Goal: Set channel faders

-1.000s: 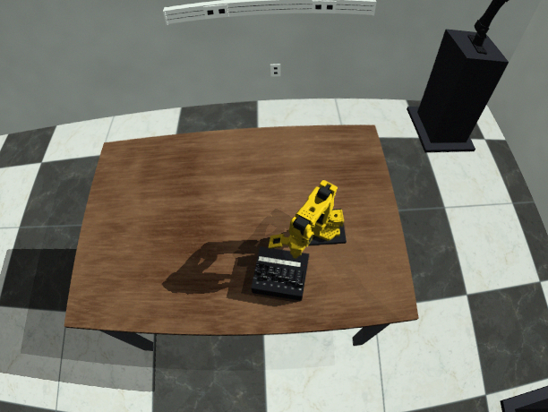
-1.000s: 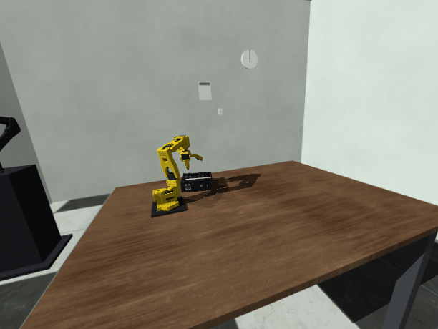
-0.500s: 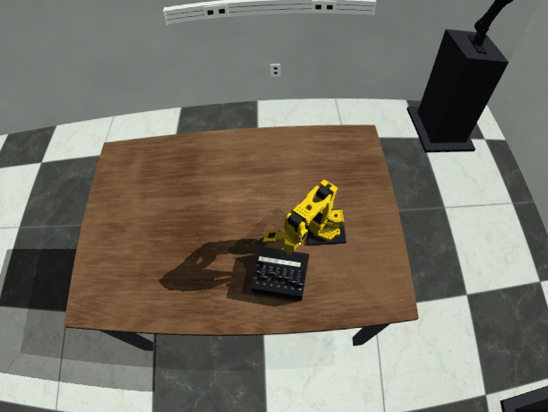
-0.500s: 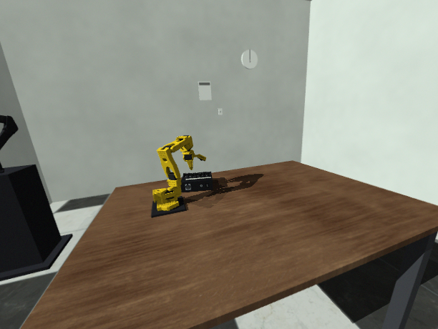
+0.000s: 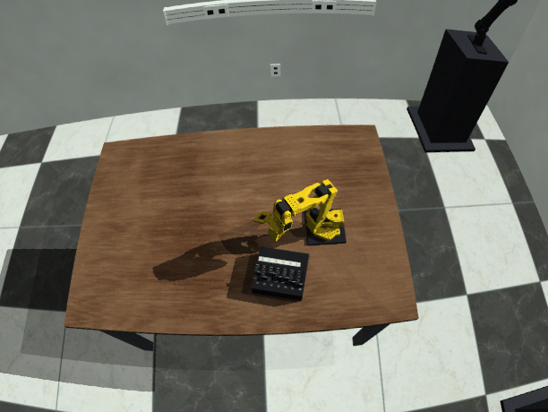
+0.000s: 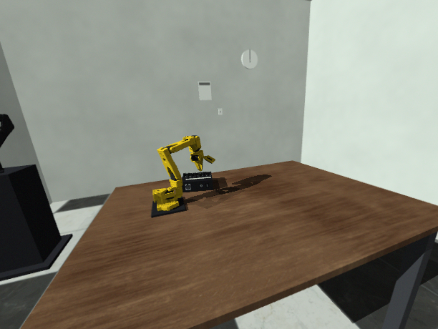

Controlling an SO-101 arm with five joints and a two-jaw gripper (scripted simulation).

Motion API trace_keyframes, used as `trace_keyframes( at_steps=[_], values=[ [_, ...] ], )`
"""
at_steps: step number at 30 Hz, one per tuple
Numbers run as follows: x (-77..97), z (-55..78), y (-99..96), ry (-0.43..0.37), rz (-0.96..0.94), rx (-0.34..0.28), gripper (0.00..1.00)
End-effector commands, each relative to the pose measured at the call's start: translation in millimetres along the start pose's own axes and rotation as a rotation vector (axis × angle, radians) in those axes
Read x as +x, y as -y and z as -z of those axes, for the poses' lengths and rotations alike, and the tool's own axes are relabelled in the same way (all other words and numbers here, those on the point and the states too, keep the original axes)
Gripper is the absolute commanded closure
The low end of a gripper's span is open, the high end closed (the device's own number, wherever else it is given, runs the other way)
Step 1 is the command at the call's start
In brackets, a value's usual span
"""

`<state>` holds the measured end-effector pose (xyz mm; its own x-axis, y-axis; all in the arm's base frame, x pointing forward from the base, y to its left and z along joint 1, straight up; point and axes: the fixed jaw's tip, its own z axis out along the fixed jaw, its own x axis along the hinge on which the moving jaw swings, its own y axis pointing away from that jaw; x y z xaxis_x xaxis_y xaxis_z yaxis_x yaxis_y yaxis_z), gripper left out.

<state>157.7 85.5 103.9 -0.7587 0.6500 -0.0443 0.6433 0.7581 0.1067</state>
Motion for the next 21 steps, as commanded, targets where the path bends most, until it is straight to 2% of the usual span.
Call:
trace_keyframes(
  at_steps=[1, 11, 13, 21],
  values=[
    [-23.4, 2.1, 11.4, 0.015, -0.143, 0.005, 1.0],
    [-79.7, 7.4, 55.7, 0.07, -0.545, 0.008, 1.0],
    [-79.7, 7.4, 55.7, 0.07, -0.545, 0.008, 1.0],
    [-110.0, 13.9, 106.1, 0.118, -0.869, 0.013, 1.0]
  ],
)
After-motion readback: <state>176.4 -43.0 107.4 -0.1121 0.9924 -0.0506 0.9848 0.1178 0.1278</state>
